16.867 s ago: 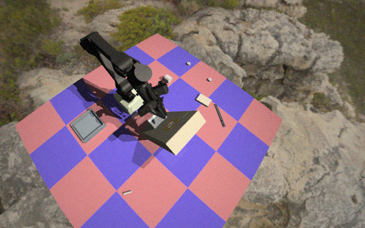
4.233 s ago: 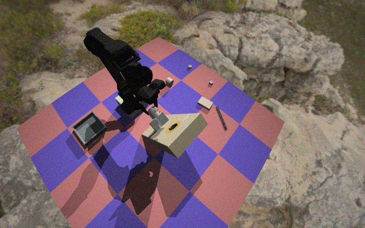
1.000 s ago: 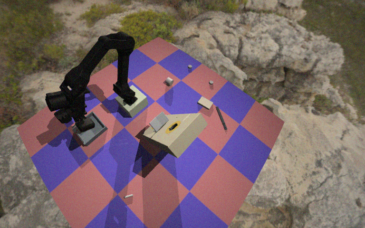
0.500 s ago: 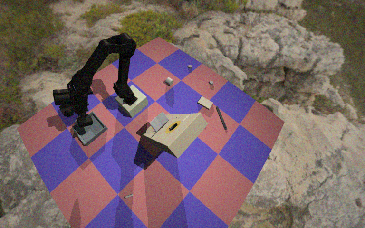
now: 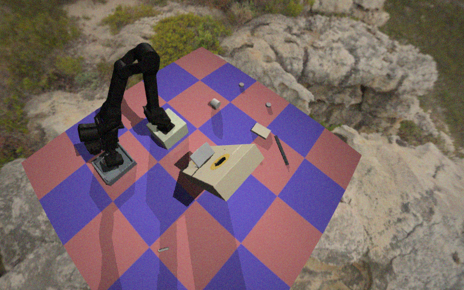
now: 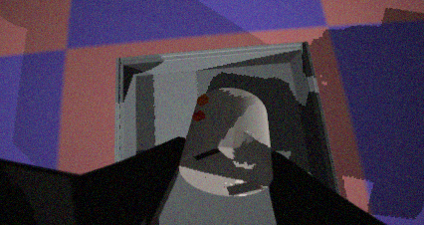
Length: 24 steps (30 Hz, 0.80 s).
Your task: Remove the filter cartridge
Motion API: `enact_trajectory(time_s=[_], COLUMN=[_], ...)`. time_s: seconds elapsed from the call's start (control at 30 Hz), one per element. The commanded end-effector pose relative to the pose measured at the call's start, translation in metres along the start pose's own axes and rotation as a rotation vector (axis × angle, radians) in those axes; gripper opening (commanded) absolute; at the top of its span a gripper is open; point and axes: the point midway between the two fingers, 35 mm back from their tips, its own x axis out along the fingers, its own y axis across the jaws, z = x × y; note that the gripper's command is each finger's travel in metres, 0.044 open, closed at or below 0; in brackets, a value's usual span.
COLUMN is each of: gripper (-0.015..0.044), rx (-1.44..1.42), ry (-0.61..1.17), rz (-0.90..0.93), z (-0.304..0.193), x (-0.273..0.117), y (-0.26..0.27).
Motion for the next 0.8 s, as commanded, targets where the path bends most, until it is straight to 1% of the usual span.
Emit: enact_trajectory(time_s=[0.0, 0.1, 0.67, 0.77], gripper=[0.0, 0.0, 0.044, 0.044], rx=[-0.003, -0.003, 0.0, 0.0], ry=[-0.002, -0.002, 0.008, 0.008], rz=[0.006, 0.006, 0.0, 0.0], z=[-0.0102, -0.0123, -0.0109, -0.0094], x=[0.0127, 0.0148, 0.0111, 0.0095], y=[0.0007, 0.0007, -0.0001, -0.0001])
